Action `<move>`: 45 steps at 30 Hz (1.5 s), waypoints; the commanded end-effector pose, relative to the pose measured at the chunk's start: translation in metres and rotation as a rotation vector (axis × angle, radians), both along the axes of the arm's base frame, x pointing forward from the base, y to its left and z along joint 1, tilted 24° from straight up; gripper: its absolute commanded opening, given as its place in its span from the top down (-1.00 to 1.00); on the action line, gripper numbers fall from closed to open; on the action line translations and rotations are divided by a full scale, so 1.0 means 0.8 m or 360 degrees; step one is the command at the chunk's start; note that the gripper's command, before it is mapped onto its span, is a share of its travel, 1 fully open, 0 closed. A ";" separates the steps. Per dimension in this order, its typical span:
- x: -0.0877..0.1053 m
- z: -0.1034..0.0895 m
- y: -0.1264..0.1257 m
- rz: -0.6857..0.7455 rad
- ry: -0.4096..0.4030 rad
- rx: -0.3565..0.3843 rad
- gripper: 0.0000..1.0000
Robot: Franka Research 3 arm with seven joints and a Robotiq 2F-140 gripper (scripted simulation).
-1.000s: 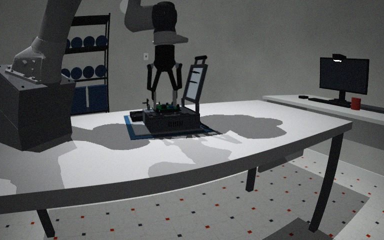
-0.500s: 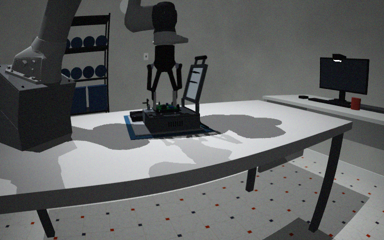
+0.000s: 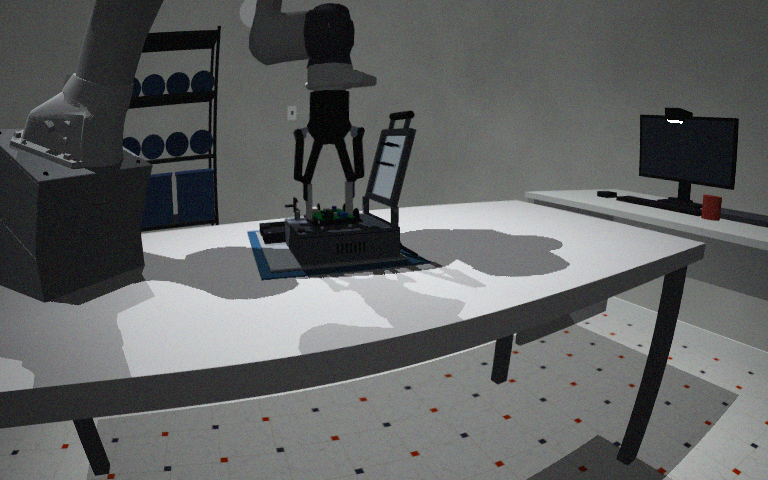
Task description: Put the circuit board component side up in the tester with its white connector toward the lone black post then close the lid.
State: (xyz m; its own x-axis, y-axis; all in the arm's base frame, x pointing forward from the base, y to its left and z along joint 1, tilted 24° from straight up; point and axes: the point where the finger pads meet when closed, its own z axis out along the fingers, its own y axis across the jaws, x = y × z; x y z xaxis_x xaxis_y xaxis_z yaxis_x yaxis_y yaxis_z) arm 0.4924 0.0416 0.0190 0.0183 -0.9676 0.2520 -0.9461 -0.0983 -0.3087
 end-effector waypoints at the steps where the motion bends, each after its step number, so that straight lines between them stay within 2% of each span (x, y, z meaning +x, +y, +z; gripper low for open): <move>1: 0.003 0.001 -0.001 -0.0005 -0.0006 0.0006 0.09; 38: 0.004 -0.002 -0.002 -0.0005 -0.0006 0.0006 0.09; 39: 0.004 -0.002 -0.002 -0.0005 -0.0006 0.0006 -0.16; 45: 0.004 -0.002 -0.002 -0.0005 -0.0006 0.0006 -0.16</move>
